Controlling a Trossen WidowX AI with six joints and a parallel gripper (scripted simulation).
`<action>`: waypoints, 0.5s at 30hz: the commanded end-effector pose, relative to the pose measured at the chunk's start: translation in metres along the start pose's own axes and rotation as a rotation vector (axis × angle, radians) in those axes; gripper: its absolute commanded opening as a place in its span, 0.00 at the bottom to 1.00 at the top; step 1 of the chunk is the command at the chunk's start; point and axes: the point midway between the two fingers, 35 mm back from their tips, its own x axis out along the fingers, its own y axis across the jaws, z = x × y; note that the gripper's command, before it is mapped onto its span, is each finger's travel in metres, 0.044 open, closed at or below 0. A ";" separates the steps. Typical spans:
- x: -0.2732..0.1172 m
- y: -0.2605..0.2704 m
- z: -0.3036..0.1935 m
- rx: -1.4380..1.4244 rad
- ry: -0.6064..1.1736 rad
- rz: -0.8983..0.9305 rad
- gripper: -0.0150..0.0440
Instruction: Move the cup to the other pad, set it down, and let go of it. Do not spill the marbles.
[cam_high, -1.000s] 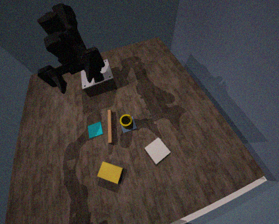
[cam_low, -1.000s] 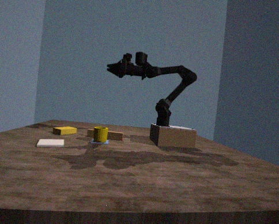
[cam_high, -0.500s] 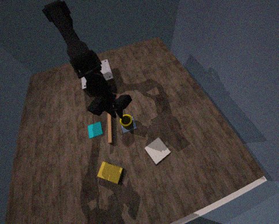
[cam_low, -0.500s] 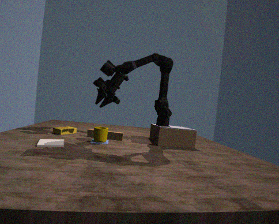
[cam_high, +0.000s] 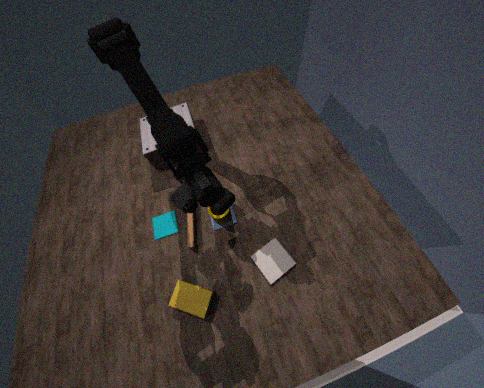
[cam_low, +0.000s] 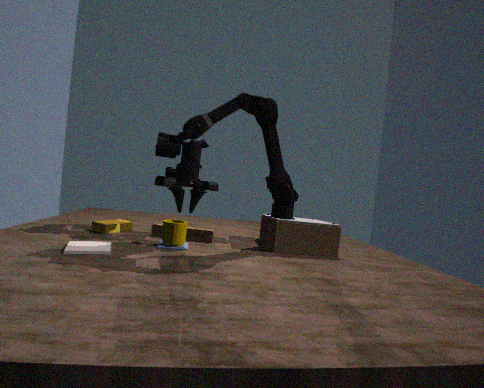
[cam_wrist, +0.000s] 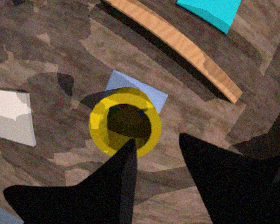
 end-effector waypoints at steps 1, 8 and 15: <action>0.004 -0.001 0.000 0.008 -0.002 -0.011 0.54; 0.016 0.000 0.000 0.008 -0.002 -0.011 0.54; 0.027 0.000 0.001 0.008 -0.002 -0.011 0.54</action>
